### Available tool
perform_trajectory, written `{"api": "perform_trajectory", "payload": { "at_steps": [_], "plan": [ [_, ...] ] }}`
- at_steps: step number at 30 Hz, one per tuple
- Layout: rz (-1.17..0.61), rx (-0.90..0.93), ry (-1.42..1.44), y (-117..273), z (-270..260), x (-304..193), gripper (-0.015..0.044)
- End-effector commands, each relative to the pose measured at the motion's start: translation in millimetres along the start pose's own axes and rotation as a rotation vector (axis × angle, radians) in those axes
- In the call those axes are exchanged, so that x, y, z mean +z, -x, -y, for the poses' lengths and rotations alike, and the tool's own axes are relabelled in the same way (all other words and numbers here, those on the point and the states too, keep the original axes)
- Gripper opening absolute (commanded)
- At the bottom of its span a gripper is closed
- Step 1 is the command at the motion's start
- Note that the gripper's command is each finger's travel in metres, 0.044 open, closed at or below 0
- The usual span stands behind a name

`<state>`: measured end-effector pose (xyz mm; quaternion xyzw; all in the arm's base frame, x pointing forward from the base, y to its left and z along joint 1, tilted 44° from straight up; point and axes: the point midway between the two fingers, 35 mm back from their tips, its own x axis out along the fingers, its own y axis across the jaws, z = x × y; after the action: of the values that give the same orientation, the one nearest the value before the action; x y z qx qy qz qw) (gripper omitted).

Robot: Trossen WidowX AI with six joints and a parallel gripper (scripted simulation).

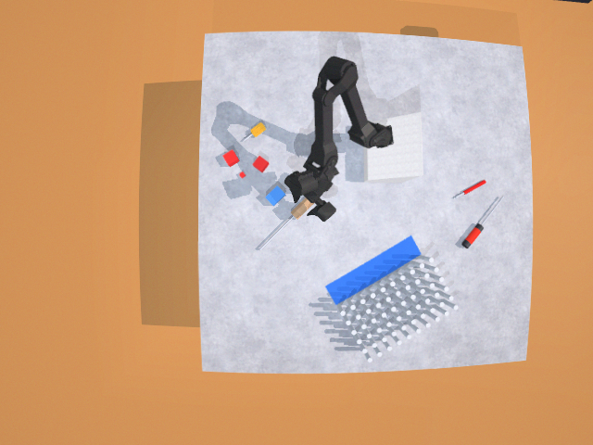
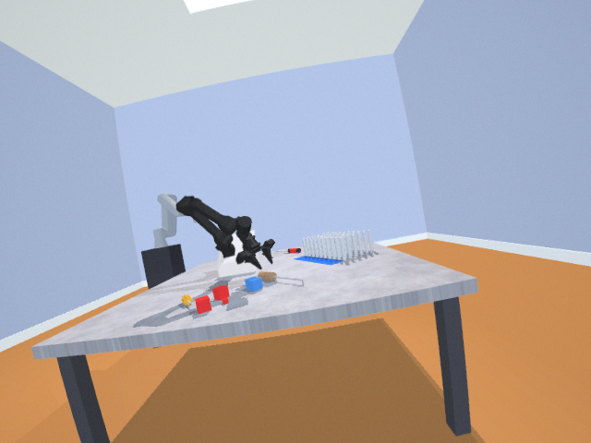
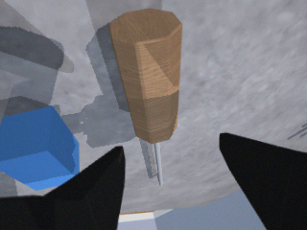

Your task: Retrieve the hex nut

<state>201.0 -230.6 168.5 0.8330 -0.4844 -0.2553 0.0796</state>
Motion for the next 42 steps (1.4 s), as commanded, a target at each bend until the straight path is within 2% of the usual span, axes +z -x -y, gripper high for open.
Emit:
{"api": "perform_trajectory", "payload": {
  "at_steps": [1,28,31,39,42],
  "plan": [
    [0.006,-0.002,0.005,-5.5,-0.2,5.9,0.028],
    [0.003,0.001,0.008,-35.9,-7.7,31.4,0.028],
    [0.003,0.001,0.008,-35.9,-7.7,31.4,0.0201],
    [0.003,0.001,0.008,-35.9,-7.7,31.4,0.0148],
    [0.004,-0.002,0.007,-32.8,-4.6,26.4,0.0069]
  ]
}}
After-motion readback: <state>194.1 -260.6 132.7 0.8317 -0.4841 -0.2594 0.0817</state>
